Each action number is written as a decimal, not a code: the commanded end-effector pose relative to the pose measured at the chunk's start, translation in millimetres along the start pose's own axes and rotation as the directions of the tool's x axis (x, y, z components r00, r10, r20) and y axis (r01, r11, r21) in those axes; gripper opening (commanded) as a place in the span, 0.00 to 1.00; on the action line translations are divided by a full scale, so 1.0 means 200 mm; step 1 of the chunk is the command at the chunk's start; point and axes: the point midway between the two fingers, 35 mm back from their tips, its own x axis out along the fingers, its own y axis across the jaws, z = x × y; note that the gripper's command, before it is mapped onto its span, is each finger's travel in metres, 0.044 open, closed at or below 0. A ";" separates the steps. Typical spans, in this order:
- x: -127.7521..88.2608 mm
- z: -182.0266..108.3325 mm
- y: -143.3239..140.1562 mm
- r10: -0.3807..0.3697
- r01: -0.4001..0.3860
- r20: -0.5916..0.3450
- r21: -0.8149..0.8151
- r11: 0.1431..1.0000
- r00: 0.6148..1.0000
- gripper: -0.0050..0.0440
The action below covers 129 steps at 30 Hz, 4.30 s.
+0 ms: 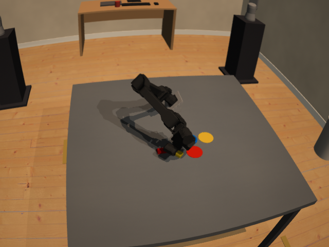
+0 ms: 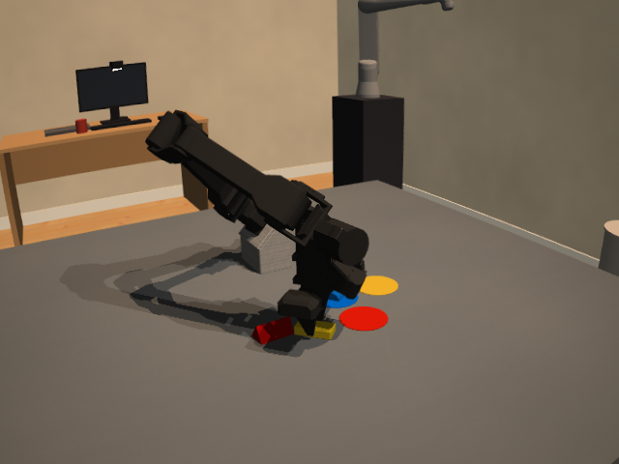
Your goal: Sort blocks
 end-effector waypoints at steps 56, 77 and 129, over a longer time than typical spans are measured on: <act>-0.55 0.02 -0.03 -0.005 0.005 0.023 0.012 1.000 1.000 0.28; -0.57 0.06 0.10 0.001 -0.001 -0.002 -0.043 0.999 1.000 0.28; -0.44 0.28 0.68 0.002 -0.002 0.002 -0.071 0.997 1.000 0.28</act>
